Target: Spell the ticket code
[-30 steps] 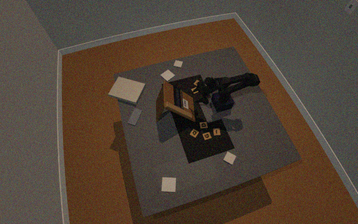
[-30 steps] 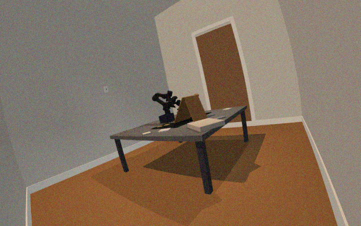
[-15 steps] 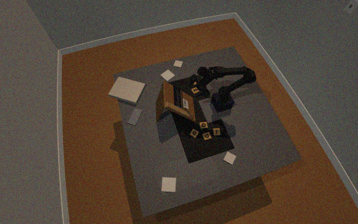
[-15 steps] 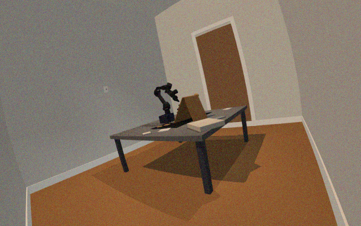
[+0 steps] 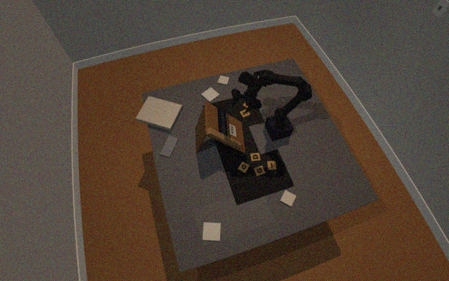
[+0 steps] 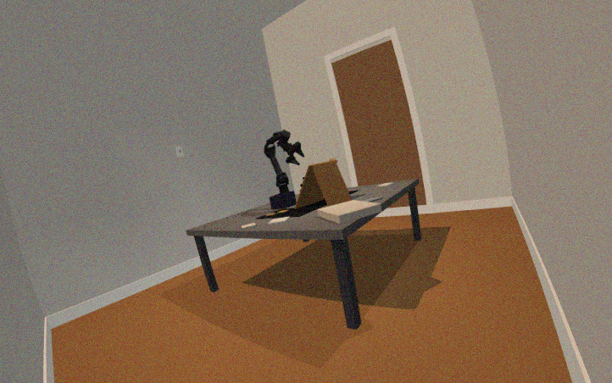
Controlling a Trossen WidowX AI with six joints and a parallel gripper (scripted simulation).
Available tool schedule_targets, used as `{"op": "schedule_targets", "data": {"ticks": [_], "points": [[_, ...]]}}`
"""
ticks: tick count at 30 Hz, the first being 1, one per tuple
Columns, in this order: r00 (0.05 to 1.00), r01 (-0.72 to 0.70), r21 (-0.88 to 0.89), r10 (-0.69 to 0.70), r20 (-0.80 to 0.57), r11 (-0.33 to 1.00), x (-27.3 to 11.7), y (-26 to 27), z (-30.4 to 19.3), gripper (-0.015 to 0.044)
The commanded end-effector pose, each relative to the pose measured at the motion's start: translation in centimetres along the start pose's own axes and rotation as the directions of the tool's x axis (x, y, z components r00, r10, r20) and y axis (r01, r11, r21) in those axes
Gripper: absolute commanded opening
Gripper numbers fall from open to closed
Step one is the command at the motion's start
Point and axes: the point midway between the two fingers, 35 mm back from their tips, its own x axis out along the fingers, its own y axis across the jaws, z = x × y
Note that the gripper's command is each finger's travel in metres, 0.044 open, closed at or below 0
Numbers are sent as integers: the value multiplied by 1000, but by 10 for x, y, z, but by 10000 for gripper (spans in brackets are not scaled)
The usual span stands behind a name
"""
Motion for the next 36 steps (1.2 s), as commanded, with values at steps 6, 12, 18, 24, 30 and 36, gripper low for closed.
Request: {"op": "schedule_targets", "data": {"ticks": [6,12,18,24,30,36], "points": [[998,-22,-175,31,48,984,-12,-16,5,440],[998,-22,-175,31,48,984,-12,-16,5,440],[998,-22,-175,31,48,984,-13,-16,3,440],[998,-24,-177,32,45,984,-33,-16,-20,440],[998,-24,-177,32,45,984,-33,-16,-20,440],[998,-38,-123,45,49,992,-28,-16,-19,387]]}}
